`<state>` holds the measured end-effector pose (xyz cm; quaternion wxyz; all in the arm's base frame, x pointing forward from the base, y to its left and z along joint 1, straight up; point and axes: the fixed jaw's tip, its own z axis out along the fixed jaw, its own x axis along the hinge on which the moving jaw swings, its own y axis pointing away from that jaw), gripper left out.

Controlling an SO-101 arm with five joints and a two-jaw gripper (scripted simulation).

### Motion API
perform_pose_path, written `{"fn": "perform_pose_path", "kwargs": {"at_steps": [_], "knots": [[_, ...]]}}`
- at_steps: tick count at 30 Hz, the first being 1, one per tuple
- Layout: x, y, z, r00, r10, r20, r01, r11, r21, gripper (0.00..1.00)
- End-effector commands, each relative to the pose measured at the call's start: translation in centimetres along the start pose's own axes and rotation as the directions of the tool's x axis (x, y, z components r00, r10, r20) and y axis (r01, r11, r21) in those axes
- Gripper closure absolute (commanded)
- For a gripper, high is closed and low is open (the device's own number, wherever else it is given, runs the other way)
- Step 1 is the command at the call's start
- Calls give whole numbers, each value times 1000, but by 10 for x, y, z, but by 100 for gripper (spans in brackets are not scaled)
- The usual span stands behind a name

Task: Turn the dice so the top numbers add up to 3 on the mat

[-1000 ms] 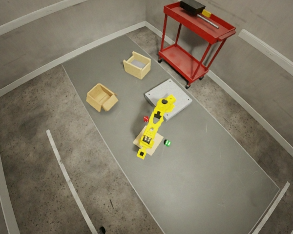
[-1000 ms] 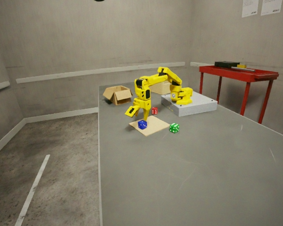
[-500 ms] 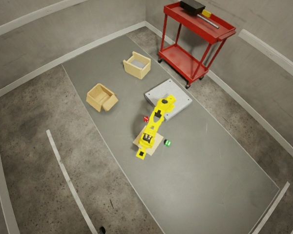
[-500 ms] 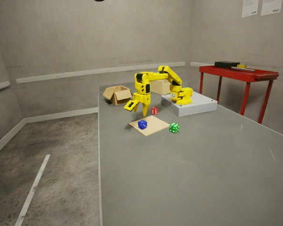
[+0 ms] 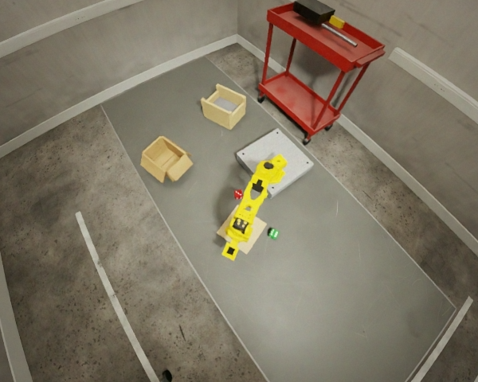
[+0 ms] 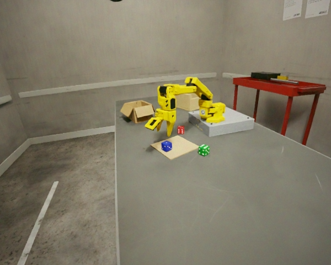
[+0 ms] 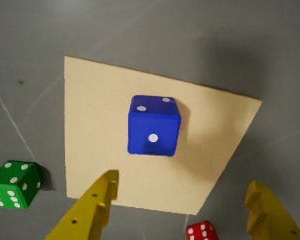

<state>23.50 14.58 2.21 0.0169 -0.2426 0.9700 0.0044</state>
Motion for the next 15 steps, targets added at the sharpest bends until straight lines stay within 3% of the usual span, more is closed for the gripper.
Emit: {"fn": "perform_pose_path", "kwargs": {"at_steps": [1,7,14,15], "knots": [[-2,2,-6,1000,-15,23,16,1000,-2,64],[-8,3,-21,996,-15,83,16,1000,-4,64],[-19,3,-70,963,-13,269,17,1000,-9,65],[-19,3,-70,963,-13,269,17,1000,-9,65]]}}
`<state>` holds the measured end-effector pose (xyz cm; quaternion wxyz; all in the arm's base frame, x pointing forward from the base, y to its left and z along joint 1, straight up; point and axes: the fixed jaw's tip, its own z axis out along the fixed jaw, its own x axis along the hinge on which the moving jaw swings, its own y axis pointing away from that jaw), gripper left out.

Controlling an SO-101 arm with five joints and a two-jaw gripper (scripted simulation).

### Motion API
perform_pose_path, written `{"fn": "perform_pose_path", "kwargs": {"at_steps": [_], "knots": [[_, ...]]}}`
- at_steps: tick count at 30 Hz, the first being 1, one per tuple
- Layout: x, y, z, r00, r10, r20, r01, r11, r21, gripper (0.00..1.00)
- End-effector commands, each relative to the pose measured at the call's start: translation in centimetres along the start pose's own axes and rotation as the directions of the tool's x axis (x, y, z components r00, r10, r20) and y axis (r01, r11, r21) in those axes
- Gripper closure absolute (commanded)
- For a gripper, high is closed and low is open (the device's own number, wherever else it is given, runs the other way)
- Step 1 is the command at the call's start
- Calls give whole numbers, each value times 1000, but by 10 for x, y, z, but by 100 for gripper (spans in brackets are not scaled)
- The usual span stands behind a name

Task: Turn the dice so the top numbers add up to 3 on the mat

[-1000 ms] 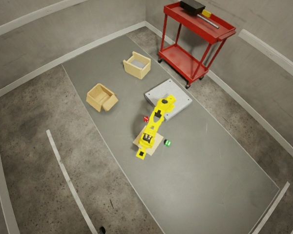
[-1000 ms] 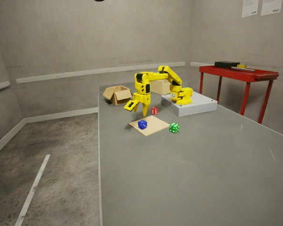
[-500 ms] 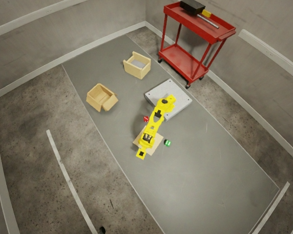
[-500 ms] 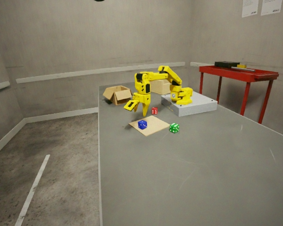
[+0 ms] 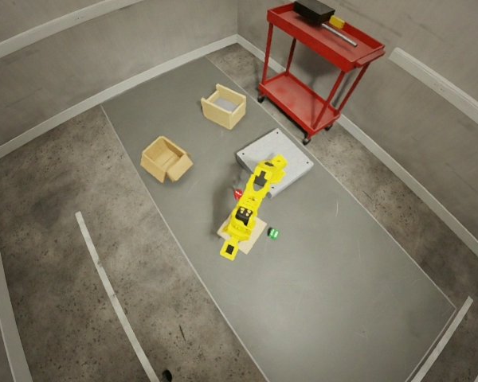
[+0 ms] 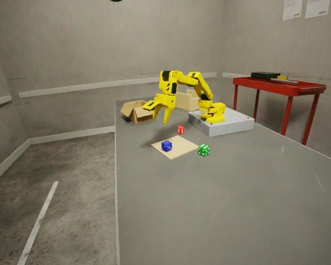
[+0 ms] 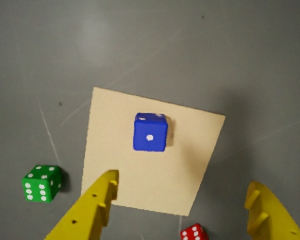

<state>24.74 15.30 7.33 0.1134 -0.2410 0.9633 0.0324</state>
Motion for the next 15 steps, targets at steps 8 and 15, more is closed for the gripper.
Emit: {"fn": "perform_pose_path", "kwargs": {"at_steps": [8,15], "knots": [[-19,3,-66,966,-13,257,16,1000,-10,65],[-21,3,-82,949,-12,315,17,1000,-12,65]]}}
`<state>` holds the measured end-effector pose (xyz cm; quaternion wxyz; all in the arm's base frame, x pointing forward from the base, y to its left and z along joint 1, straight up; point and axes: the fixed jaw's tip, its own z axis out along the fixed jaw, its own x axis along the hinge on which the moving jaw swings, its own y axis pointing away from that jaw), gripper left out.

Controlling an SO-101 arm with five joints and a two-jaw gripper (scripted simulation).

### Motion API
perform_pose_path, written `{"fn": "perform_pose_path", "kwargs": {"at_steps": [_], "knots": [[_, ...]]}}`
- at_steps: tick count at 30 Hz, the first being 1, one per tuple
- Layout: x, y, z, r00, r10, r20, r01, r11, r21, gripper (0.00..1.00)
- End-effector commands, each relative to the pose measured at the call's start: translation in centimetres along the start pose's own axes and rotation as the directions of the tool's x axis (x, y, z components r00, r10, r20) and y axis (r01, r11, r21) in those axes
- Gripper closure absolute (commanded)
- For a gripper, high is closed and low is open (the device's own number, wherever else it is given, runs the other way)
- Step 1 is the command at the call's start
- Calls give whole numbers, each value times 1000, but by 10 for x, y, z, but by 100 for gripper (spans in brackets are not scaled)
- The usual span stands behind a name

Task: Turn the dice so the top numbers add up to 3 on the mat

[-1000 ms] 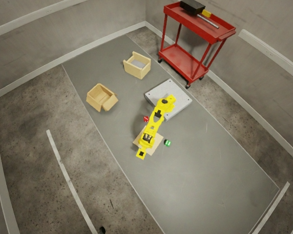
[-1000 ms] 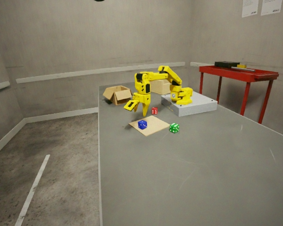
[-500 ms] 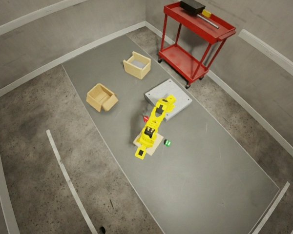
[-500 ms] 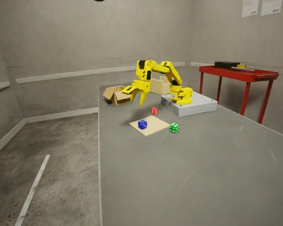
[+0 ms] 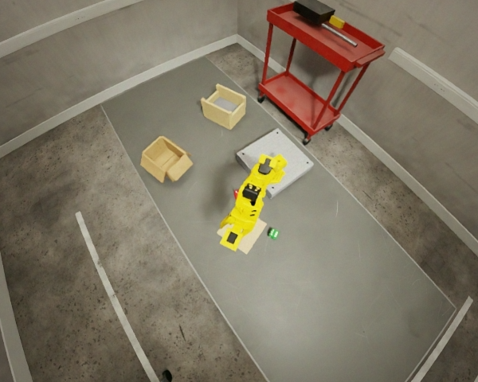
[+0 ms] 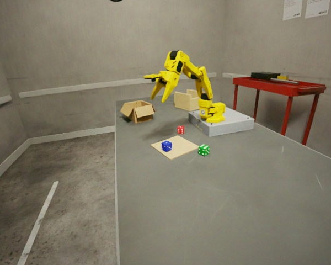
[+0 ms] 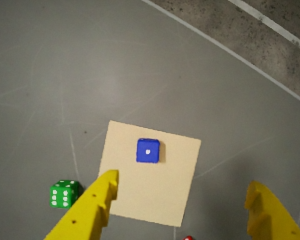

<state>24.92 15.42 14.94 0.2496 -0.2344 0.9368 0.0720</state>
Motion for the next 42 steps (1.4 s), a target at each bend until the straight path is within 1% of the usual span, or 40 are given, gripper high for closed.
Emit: {"fn": "perform_pose_path", "kwargs": {"at_steps": [1,12,15,18,20,24,29,35,37,42], "knots": [[-3,2,-8,999,-14,31,14,1000,-6,65],[0,-1,-9,1000,8,15,-8,1000,1,65],[5,-5,-10,999,35,-3,-35,999,9,65],[7,-11,-12,997,73,-4,-73,997,19,65],[7,-11,-12,997,73,-4,-73,997,19,65],[13,-22,-15,990,142,-4,-142,989,39,65],[25,-37,-18,968,251,2,-251,966,69,65],[49,-56,-20,918,397,17,-396,912,109,65],[49,-56,-20,918,397,17,-396,912,109,65],[73,-69,-19,859,511,37,-510,848,140,65]]}}
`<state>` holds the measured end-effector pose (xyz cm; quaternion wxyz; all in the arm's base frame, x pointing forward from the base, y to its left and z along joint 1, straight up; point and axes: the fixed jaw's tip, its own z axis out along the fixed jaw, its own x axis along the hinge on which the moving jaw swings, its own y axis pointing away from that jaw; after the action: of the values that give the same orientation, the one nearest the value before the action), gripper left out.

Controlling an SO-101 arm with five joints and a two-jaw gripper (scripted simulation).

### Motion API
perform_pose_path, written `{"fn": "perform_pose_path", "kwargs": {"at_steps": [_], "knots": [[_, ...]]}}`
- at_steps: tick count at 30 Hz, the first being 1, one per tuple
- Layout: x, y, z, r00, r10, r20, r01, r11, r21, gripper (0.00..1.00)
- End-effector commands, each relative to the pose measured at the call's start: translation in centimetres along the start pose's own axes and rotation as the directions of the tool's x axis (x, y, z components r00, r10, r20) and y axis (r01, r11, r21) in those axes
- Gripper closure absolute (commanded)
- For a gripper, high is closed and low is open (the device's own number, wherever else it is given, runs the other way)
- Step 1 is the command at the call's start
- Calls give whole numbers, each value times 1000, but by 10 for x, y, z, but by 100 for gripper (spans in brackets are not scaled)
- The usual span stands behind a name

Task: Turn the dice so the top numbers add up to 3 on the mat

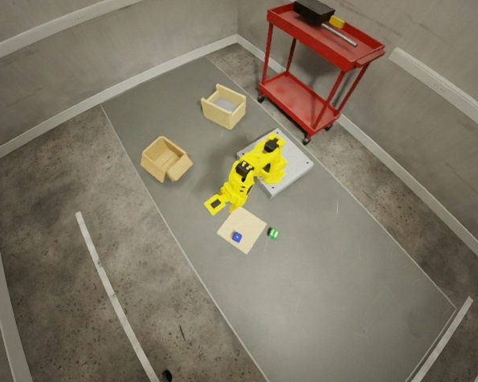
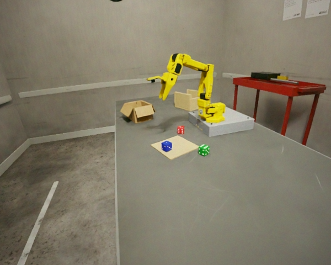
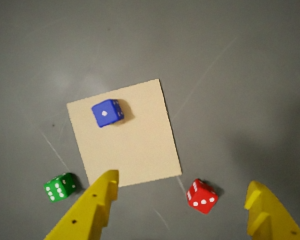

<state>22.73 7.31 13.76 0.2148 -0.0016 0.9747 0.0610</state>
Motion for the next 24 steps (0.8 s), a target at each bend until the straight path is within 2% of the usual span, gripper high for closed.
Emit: {"fn": "perform_pose_path", "kwargs": {"at_steps": [1,10,24], "knots": [[15,-18,5,993,108,52,-109,994,8,65],[45,-45,17,956,286,67,-289,956,44,65],[61,-57,24,927,368,77,-372,926,59,65]]}}
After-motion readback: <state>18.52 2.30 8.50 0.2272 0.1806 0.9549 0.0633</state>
